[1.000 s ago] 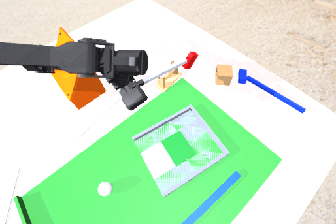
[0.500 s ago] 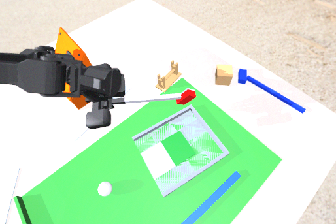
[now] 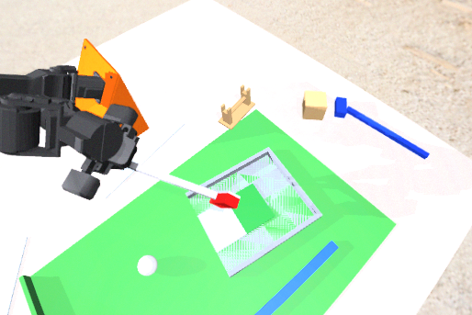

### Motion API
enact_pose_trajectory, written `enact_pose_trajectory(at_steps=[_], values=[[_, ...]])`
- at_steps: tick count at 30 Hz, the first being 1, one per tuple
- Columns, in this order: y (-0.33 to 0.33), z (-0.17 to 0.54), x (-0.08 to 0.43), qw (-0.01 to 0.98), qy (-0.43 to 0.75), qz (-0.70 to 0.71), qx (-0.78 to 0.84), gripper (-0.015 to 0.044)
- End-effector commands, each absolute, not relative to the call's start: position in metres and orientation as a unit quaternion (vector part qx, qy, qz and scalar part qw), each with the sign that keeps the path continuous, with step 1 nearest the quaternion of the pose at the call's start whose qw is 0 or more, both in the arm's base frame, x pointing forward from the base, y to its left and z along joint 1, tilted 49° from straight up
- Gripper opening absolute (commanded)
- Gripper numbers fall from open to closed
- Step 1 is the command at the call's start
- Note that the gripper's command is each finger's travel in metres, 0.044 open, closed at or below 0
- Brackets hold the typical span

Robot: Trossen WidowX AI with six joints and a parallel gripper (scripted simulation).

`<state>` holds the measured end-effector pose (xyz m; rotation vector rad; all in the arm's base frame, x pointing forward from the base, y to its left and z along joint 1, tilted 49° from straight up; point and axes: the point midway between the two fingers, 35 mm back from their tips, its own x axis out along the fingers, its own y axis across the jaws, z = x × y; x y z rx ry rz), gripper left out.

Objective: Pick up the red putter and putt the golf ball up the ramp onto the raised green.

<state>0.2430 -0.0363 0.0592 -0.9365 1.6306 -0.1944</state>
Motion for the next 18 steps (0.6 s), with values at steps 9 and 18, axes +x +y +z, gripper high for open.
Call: enact_pose_trajectory(at_steps=[9,18], values=[[-0.073,0.101,0.216,0.641,0.662,-0.237,-0.307,0.0000],[-0.096,0.128,0.189,0.668,0.616,-0.348,-0.230,0.0000]])
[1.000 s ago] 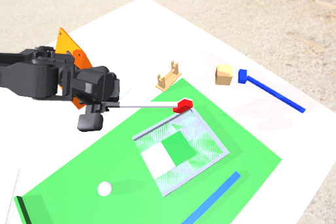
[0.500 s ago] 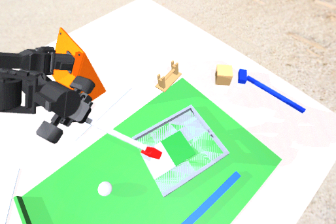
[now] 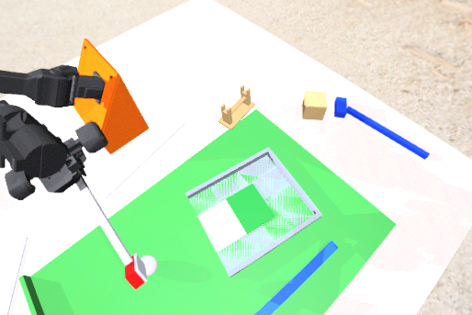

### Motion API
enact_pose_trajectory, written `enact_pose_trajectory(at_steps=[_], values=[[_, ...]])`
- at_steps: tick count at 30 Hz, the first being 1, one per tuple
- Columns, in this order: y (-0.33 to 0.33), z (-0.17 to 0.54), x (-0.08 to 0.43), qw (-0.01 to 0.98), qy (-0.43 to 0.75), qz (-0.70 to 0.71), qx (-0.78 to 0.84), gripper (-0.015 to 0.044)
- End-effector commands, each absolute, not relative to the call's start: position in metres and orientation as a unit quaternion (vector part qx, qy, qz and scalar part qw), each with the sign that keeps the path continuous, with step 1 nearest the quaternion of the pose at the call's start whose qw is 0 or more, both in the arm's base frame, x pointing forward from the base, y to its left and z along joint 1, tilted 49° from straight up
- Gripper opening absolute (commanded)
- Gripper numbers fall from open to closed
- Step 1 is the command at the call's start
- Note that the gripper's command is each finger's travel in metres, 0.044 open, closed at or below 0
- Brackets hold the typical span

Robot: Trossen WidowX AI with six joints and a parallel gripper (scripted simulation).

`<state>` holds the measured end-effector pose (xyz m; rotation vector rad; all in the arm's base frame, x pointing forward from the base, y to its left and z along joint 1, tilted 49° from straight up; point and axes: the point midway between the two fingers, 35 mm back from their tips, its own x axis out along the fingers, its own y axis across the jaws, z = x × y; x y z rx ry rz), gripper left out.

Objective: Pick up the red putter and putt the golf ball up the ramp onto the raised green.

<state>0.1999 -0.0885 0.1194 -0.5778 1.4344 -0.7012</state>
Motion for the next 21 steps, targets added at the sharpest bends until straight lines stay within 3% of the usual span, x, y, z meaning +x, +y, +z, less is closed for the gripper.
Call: enact_pose_trajectory(at_steps=[1,21], values=[[-0.098,0.130,0.187,0.670,0.611,-0.358,-0.224,0.0000],[-0.130,0.106,0.184,0.672,0.606,-0.366,-0.218,0.0000]])
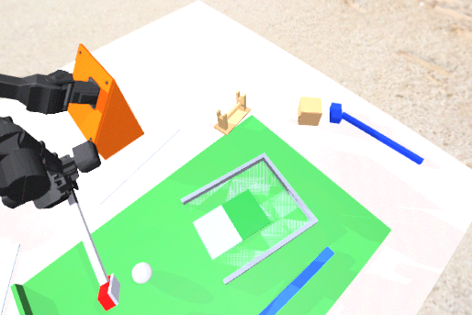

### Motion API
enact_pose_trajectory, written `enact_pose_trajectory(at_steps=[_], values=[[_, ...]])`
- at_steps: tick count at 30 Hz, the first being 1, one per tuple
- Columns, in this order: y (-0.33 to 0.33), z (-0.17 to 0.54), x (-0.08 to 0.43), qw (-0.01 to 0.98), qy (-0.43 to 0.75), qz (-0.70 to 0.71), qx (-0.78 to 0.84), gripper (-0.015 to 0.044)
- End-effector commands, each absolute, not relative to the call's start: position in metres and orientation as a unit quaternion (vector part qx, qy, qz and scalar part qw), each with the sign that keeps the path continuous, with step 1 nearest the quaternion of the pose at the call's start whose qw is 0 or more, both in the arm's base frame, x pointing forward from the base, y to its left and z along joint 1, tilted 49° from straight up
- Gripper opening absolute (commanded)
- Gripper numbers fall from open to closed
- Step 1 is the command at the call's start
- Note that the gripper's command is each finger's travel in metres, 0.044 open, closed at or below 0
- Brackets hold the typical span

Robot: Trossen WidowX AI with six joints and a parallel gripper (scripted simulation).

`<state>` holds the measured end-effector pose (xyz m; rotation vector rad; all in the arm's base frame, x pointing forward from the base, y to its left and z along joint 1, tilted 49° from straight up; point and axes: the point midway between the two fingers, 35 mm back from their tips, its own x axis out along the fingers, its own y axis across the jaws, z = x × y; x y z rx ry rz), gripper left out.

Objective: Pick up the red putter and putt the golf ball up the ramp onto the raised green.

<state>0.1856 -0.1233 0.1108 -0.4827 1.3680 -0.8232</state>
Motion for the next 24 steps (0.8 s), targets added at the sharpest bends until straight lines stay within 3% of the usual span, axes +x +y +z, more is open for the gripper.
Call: enact_pose_trajectory(at_steps=[1,24], values=[[-0.130,0.106,0.184,0.672,0.606,-0.366,-0.218,0.0000],[-0.153,0.086,0.184,0.671,0.606,-0.367,-0.219,0.0000]])
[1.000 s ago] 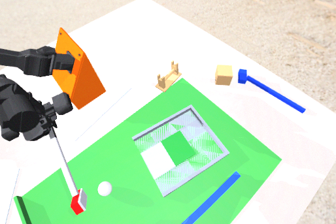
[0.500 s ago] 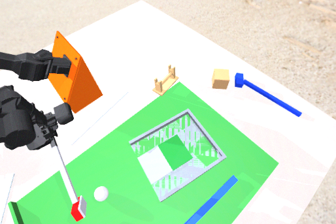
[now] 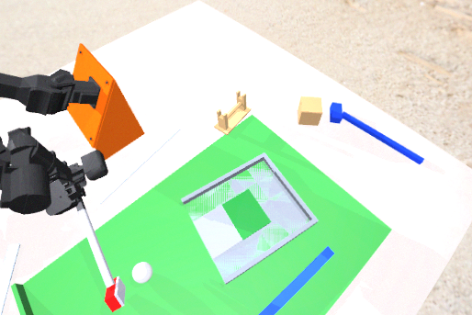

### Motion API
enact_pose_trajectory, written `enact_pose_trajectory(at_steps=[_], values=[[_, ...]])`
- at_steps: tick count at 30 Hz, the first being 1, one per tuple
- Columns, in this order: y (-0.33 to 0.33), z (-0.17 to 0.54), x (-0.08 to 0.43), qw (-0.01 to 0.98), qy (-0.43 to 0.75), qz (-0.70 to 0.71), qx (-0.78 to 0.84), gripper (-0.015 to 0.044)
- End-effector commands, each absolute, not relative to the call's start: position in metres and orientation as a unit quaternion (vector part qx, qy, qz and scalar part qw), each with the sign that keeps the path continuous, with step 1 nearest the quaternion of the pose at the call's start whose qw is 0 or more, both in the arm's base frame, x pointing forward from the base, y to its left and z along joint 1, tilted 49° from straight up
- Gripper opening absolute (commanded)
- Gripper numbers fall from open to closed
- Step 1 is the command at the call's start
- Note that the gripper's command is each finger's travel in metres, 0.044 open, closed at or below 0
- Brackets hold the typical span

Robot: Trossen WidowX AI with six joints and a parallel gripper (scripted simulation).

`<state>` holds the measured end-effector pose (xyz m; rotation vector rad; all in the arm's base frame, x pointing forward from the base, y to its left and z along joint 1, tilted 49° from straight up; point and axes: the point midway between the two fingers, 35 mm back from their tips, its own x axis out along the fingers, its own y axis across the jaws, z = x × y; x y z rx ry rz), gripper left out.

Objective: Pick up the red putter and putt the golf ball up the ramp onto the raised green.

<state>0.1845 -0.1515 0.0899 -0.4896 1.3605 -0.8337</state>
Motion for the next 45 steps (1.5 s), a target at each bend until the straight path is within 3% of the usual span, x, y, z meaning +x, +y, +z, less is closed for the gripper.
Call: enact_pose_trajectory(at_steps=[1,32,45], values=[[-0.151,0.090,0.184,0.672,0.604,-0.370,-0.217,0.0000],[-0.170,0.105,0.177,0.669,0.609,-0.366,-0.218,0.0000],[-0.085,0.007,0.208,0.672,0.607,-0.365,-0.217,0.0000]])
